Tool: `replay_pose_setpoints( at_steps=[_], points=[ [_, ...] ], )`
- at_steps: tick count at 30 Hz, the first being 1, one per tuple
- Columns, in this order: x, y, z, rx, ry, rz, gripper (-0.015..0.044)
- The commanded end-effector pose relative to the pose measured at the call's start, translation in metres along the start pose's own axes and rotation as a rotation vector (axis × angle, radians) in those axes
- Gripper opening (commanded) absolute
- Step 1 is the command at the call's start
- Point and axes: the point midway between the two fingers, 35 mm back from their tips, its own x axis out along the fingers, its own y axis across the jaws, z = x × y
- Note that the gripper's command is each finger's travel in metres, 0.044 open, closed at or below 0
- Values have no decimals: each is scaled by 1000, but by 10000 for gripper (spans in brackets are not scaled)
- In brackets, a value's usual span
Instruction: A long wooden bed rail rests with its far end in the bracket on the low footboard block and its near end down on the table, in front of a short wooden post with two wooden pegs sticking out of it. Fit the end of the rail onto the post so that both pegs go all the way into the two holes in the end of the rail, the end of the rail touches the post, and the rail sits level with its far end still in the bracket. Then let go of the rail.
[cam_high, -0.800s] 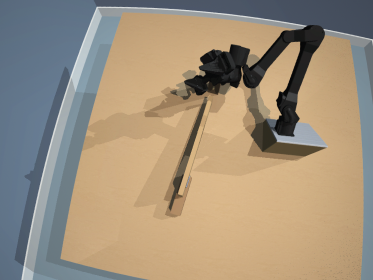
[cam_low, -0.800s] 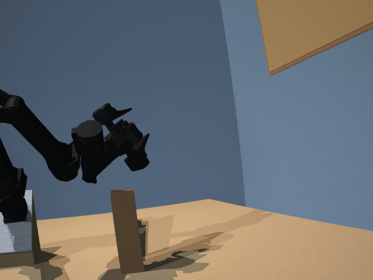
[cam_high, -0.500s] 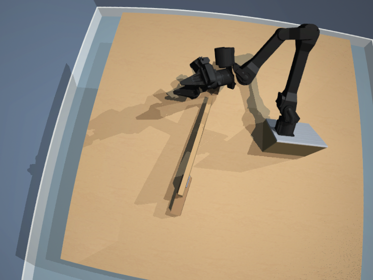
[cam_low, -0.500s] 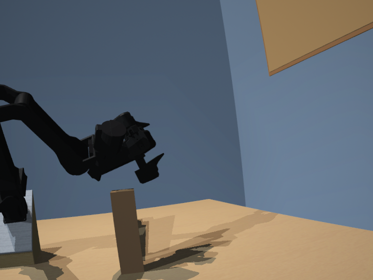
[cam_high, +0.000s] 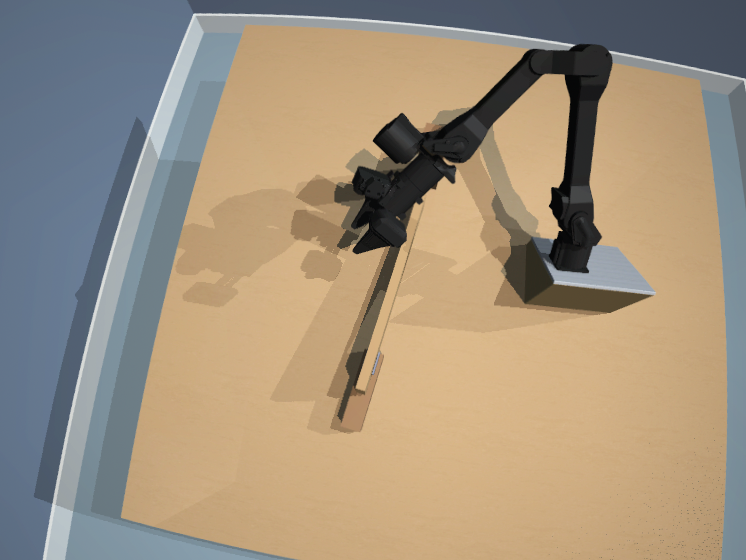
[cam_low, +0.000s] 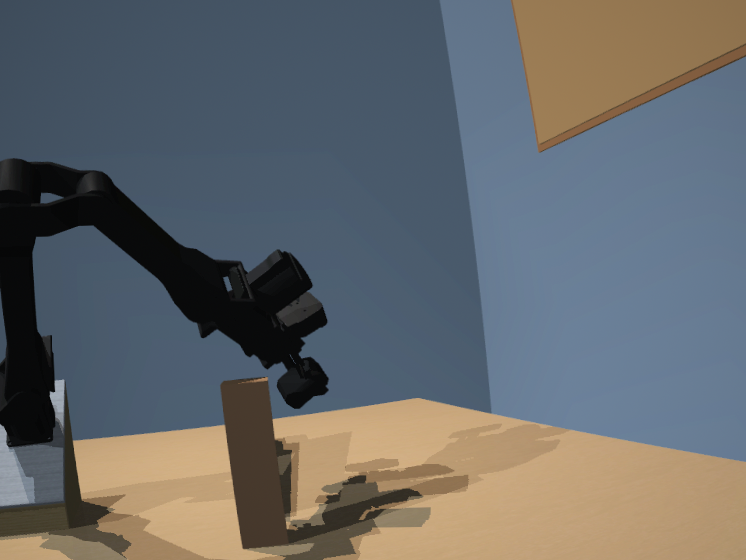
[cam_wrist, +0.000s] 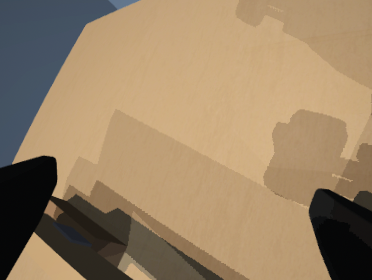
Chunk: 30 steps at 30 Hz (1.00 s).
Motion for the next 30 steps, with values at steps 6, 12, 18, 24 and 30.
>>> replay_pose_setpoints(
  at_steps=[6,12,18,24,30],
  points=[
    [-43,-46,-77,-1276,1089,-120,440],
    [-51,-49,-78,-1338,1147,-99,440],
    [-52,-51,-78,-1338,1147,-99,440],
    [-52,-51,-78,-1338,1147,-99,440],
    [-52,-51,-78,-1338,1147,-99,440]
  ],
)
